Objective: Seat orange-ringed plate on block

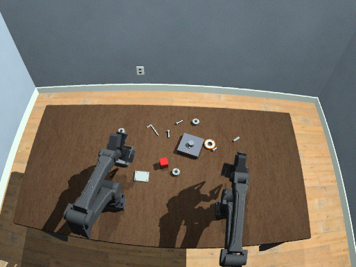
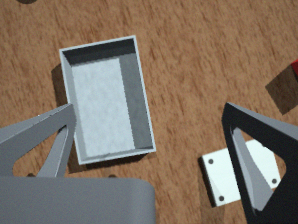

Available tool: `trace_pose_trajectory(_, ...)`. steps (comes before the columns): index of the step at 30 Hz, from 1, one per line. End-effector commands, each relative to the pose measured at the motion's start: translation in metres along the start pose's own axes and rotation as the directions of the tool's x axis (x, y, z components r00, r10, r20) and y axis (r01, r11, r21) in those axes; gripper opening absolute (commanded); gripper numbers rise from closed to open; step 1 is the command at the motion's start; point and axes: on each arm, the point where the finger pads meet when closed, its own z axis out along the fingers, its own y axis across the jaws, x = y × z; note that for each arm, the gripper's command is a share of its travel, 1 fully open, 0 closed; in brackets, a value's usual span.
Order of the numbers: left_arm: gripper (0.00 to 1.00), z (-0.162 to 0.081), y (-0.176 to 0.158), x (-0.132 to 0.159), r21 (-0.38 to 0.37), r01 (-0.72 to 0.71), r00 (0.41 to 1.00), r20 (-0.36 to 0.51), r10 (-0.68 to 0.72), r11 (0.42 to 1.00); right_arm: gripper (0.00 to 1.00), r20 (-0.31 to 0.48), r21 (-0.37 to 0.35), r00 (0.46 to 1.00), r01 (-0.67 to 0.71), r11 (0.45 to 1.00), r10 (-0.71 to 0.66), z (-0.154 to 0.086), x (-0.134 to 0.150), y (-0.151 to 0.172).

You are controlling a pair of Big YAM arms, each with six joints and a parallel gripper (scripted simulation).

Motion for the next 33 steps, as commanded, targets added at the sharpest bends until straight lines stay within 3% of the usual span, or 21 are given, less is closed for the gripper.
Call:
trace_pose_trajectory(1,1.0,0.017,0.016,-0.066,-0.016,0.007,0.996,0.084,-0.006,1.0,1.0,0.0,-0.011,1.0,-0.008,1.0,0.008,-0.002,-0.002,0.016)
trace_pose_trajectory(2,1.0,0.022,0.026,-0.073,-0.031,0.044,0.996,0.084,-0.041,0.999,1.0,0.04,-0.044,0.999,0.021,0.999,-0.019,-0.012,-0.017,0.029)
trace_pose_trajectory(8,1.0,0.053,0.074,-0.104,-0.107,0.173,0.984,0.067,-0.166,0.979,1.0,0.056,-0.159,0.977,0.211,0.965,-0.204,-0.013,-0.014,0.088)
trace_pose_trajectory(12,1.0,0.074,0.105,-0.122,-0.156,0.243,0.97,0.062,-0.236,0.957,1.0,0.102,-0.265,0.91,0.413,0.871,-0.401,-0.017,-0.006,0.146)
trace_pose_trajectory(15,1.0,0.087,0.126,-0.134,-0.189,0.284,0.959,0.066,-0.276,0.94,1.0,0.156,-0.341,0.828,0.557,0.757,-0.539,-0.021,0.003,0.194)
trace_pose_trajectory(17,1.0,0.087,0.126,-0.134,-0.189,0.284,0.959,0.066,-0.276,0.94,1.0,0.156,-0.341,0.828,0.557,0.757,-0.539,-0.021,0.003,0.194)
trace_pose_trajectory(21,1.0,0.095,0.139,-0.143,-0.212,0.302,0.953,0.069,-0.294,0.929,1.0,0.214,-0.41,0.737,0.663,0.626,-0.641,-0.024,0.013,0.243)
trace_pose_trajectory(26,1.0,0.099,0.135,-0.141,-0.209,0.28,0.96,0.054,-0.275,0.937,1.0,0.256,-0.456,0.667,0.722,0.521,-0.7,-0.025,0.02,0.278)
trace_pose_trajectory(30,1.0,0.099,0.135,-0.141,-0.21,0.28,0.96,0.054,-0.275,0.937,1.0,0.283,-0.485,0.625,0.748,0.454,-0.728,-0.026,0.024,0.301)
trace_pose_trajectory(33,1.0,0.099,0.135,-0.141,-0.21,0.28,0.96,0.054,-0.275,0.937,1.0,0.289,-0.494,0.615,0.752,0.436,-0.733,-0.026,0.026,0.307)
